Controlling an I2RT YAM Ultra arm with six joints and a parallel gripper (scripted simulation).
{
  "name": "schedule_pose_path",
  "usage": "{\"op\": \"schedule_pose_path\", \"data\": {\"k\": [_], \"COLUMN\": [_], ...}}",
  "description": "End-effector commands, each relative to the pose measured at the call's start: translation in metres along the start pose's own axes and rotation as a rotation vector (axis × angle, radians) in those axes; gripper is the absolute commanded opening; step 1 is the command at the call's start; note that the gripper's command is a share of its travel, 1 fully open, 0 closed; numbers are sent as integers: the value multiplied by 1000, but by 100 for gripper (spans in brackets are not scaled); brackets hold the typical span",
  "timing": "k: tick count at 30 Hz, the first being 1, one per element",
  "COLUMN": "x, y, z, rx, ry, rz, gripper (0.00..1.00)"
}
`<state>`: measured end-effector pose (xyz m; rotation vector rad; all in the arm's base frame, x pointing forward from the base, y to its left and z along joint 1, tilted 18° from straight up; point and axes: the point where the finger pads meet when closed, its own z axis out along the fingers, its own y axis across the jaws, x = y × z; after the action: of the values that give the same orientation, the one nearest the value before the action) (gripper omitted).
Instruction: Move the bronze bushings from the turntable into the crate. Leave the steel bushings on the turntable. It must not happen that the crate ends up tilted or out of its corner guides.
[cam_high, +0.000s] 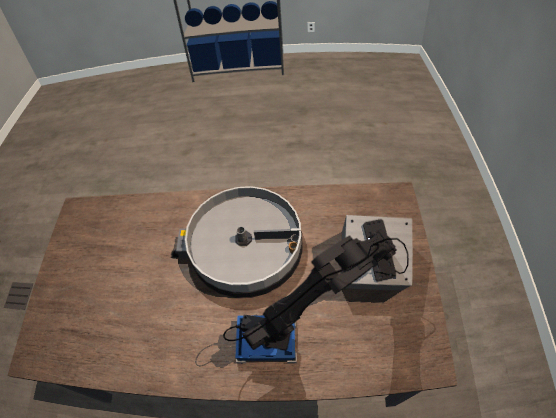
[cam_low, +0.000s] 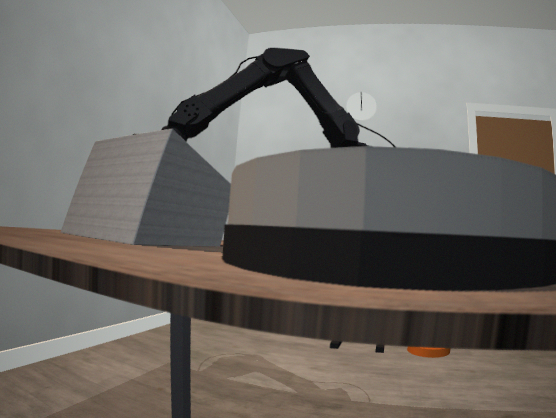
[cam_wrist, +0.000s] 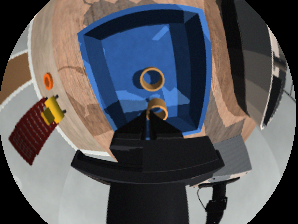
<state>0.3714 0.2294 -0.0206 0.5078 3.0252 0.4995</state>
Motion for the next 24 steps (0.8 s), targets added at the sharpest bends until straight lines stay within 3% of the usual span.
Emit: {"op": "schedule_pose_path", "data": {"k": [1,3,4,24], "x": [6,6,-6,-6], "y": [-9,-9,2,2], "z": [10,10,2,2], "rx": [29,29,1,2], "ry": [14,14,-15,-14], "rz": [11,11,8,8], "gripper": [0,0,0,0]}}
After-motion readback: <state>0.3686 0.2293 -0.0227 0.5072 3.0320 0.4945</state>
